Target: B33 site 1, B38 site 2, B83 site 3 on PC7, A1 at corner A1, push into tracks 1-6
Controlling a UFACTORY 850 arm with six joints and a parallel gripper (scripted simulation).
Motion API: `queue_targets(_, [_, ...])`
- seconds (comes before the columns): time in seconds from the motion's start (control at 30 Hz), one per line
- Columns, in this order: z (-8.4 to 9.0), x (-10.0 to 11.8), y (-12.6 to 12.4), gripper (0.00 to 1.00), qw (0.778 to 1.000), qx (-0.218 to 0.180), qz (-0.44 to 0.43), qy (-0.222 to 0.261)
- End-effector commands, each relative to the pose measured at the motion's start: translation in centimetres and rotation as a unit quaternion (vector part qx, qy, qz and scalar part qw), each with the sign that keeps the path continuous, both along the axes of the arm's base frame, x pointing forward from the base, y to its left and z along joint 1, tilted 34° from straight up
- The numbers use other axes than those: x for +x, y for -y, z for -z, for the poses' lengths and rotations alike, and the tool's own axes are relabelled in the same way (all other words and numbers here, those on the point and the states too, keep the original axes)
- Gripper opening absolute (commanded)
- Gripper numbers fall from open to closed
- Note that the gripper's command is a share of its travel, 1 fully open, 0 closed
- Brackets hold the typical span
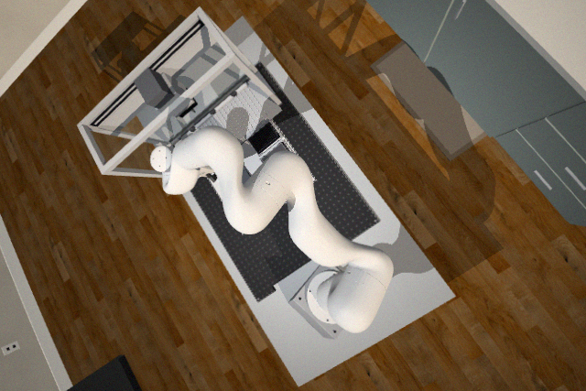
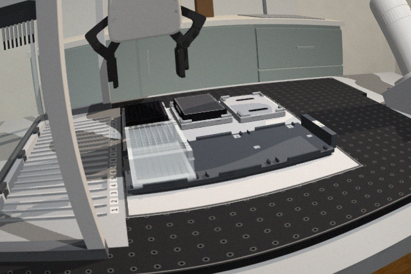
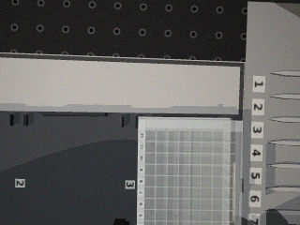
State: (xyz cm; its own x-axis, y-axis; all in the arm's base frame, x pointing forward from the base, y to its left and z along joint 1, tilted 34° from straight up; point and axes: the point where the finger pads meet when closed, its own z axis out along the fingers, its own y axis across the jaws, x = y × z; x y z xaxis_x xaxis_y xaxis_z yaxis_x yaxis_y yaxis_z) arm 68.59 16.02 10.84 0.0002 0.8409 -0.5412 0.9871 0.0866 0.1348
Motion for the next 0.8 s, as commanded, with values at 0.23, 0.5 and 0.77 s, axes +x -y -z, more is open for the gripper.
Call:
queue_targets(0.23, [-1.2,-0.2,-0.8,1.0,1.0,0.0,0.0,0.001])
queue_targets(0.5, [-2.3,-0.4,-1.5,1.0,1.0,0.0,0.0,0.001])
queue_targets(0.77, [-2.3,-0.4,-1.5,1.0,1.0,0.0,0.0,0.001])
